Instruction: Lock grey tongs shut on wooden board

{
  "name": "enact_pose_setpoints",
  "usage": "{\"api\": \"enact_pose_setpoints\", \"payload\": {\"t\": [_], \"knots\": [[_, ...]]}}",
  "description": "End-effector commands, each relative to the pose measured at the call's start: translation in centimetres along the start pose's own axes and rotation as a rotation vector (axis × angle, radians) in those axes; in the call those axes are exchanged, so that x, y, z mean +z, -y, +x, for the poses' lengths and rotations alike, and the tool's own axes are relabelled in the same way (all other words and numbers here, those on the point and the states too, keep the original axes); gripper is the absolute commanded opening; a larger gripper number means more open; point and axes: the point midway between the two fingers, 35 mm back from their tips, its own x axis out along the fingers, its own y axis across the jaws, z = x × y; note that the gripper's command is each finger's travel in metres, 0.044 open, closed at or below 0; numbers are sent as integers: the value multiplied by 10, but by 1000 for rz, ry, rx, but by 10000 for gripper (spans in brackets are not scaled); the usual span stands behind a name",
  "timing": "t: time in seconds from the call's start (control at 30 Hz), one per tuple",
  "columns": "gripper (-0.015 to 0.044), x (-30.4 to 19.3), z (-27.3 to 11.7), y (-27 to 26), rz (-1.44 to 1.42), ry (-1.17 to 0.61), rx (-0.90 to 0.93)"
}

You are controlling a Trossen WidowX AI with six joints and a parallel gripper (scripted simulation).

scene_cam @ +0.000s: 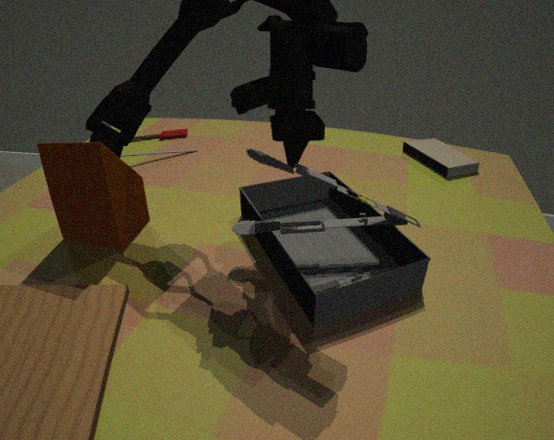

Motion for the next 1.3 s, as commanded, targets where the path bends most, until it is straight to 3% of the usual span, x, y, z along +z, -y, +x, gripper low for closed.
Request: {"api": "enact_pose_setpoints", "payload": {"t": [0.0,0.57,1.27], "knots": [[-150,0,8,1,4,-4,-5],[-150,1,34,2,3,-5,-8],[-150,-1,34,-18,3,-5,-5]]}}
